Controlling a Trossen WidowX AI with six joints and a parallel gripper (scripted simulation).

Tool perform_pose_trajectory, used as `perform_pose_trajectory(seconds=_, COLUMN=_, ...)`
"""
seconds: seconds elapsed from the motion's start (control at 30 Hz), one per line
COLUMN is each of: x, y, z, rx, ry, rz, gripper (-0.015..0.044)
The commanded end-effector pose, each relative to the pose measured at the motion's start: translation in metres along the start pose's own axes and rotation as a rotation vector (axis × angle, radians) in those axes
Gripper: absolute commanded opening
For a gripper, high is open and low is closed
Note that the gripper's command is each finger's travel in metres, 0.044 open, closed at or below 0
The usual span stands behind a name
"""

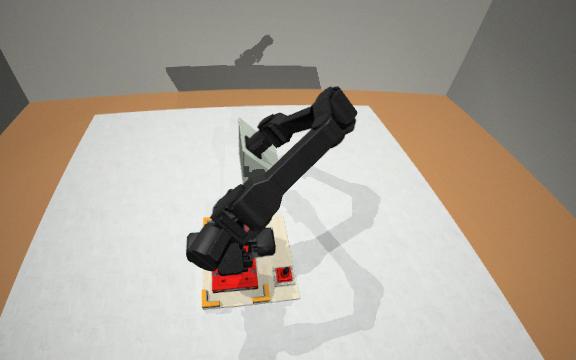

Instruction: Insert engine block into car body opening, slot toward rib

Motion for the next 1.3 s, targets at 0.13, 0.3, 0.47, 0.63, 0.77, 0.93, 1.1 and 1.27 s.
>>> perform_pose_trajectory(seconds=0.13, x=0.000, y=0.000, z=0.000, rx=0.000, ry=0.001, rz=0.001, gripper=0.0440)
perform_pose_trajectory(seconds=0.3, x=0.000, y=0.000, z=0.000, rx=0.000, ry=0.001, rz=0.001, gripper=0.0440)
perform_pose_trajectory(seconds=0.47, x=-0.011, y=0.000, z=0.000, rx=0.004, ry=0.000, rz=0.001, gripper=0.0440)
perform_pose_trajectory(seconds=0.63, x=-0.015, y=0.000, z=0.000, rx=0.006, ry=-0.001, rz=0.001, gripper=0.0440)
perform_pose_trajectory(seconds=0.77, x=-0.015, y=0.000, z=0.000, rx=0.006, ry=-0.001, rz=0.001, gripper=0.0335)
perform_pose_trajectory(seconds=0.93, x=-0.015, y=0.000, z=0.000, rx=0.006, ry=-0.001, rz=0.001, gripper=0.0204)
perform_pose_trajectory(seconds=1.1, x=-0.015, y=0.000, z=0.000, rx=0.006, ry=-0.001, rz=0.001, gripper=0.0072)
perform_pose_trajectory(seconds=1.27, x=-0.015, y=0.000, z=0.000, rx=0.006, ry=-0.001, rz=0.001, gripper=0.0000)
Point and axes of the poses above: the point midway between the two fingers, 35 mm back from their tips, its own x axis out along the fingers, its own z axis across the jaws, y = z × x, the point moved 7 cm from there along -x, back along the fingers, and after that the axes turned 7 degrees about -x, right-handed, at the moved point
